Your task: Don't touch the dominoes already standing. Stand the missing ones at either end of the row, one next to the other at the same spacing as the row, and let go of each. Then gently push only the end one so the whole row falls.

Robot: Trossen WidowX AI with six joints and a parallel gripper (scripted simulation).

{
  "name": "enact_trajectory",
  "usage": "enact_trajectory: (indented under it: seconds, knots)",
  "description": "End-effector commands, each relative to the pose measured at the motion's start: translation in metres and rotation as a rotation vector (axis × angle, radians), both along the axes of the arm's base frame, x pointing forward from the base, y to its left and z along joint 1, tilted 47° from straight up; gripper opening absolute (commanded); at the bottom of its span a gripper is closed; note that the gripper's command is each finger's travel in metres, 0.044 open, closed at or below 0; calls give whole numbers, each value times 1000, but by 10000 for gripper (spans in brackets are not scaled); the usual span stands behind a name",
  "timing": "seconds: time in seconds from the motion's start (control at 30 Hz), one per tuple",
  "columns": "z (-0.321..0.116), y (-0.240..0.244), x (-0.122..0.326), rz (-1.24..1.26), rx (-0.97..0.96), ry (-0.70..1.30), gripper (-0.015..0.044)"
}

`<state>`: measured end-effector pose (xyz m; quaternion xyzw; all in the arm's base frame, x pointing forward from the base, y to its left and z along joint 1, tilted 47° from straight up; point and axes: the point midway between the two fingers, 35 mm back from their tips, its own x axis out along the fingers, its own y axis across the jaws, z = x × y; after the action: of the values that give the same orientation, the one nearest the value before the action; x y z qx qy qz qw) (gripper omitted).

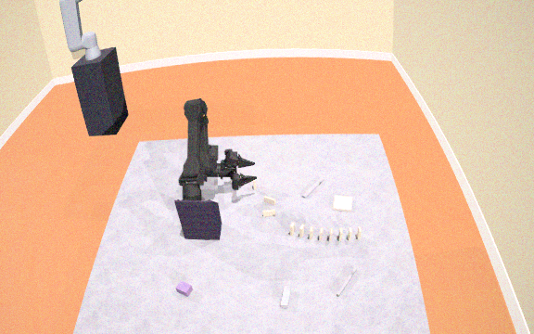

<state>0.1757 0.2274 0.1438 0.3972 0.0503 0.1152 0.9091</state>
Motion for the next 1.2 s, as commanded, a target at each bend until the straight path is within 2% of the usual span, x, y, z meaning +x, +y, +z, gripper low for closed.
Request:
enact_trajectory:
  seconds: [0.0,0.27,0.4,0.63,0.73,0.93,1.17]
  knots:
    - [4,3,7,21,-34,0,440]
    - [14,32,75,194,-296,90,440]
    - [5,34,86,277,-386,162,440]
    - [-16,22,91,560,-539,446,440]
    - [-12,11,80,722,-521,587,440]
    - [11,-1,65,894,-425,692,440]
    - [18,-14,43,979,-351,832,440]
